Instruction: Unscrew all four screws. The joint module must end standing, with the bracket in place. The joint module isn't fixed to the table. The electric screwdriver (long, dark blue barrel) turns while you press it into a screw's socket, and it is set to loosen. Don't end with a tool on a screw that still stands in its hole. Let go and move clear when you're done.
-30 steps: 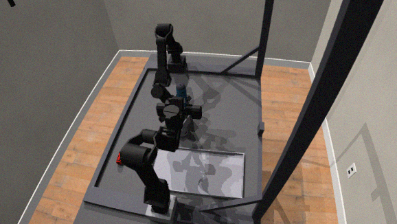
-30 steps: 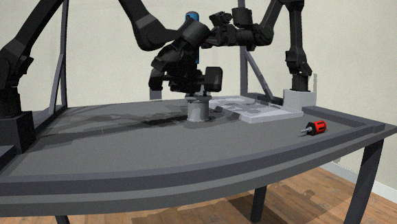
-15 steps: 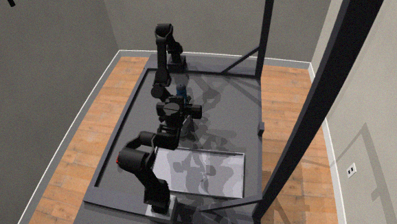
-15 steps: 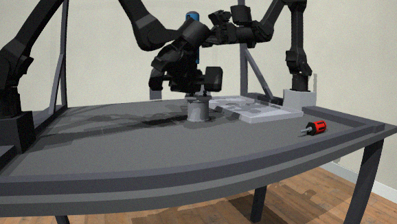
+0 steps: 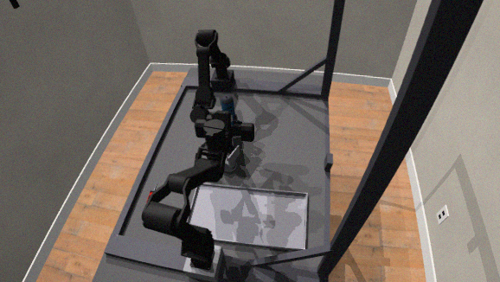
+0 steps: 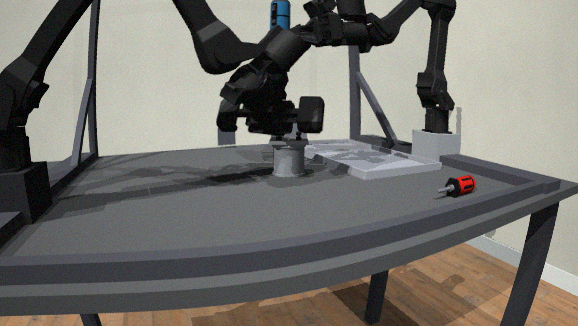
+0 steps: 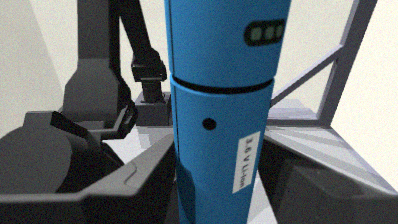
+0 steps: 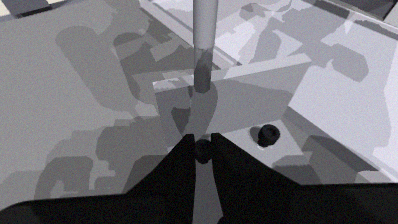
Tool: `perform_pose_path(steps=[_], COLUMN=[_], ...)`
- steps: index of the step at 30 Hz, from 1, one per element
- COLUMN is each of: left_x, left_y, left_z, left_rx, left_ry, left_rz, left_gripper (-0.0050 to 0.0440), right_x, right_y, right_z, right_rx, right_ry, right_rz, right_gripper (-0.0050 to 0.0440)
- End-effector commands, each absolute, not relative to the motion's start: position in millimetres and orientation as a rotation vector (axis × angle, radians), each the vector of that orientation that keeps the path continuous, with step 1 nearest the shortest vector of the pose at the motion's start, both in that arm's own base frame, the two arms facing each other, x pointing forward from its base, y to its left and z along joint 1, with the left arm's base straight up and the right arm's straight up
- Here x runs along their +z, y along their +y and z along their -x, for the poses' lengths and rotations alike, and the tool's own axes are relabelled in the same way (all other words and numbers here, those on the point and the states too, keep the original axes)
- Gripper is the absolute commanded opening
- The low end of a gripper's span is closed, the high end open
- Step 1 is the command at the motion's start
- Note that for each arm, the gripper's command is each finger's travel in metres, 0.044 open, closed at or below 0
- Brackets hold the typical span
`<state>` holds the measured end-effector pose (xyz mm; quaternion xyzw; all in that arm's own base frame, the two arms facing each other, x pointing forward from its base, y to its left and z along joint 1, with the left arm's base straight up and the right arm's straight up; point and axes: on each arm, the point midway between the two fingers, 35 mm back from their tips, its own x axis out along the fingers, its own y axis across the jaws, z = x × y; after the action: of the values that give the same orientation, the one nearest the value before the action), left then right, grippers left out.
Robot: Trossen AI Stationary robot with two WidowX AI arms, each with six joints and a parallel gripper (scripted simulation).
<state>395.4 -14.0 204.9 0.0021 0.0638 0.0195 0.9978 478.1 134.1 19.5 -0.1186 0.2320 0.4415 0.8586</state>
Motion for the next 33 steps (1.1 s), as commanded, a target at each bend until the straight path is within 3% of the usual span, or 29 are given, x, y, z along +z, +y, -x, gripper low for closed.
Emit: perform_pose_path(steps=[1, 12, 17, 33], left_x=[231, 231, 231, 231], left_y=[-13, -13, -13, -13], left_z=[-398, -398, -398, -398], left_rx=[0.042, 0.042, 0.042, 0.042], left_ry=[0.059, 0.061, 0.061, 0.061], left_rz=[-0.002, 0.0, 0.0, 0.0], left_gripper=[0.0161, 0.0161, 0.0161, 0.0161], right_x=[35, 35, 35, 63], right_y=[134, 134, 134, 95], right_z=[-483, -483, -483, -453], right_rx=[0.921, 0.921, 0.921, 0.921], right_ry=[0.453, 0.453, 0.453, 0.45], right_rz=[0.259, 0.259, 0.259, 0.264], right_gripper=[0.0002, 0.0002, 0.0119, 0.0119])
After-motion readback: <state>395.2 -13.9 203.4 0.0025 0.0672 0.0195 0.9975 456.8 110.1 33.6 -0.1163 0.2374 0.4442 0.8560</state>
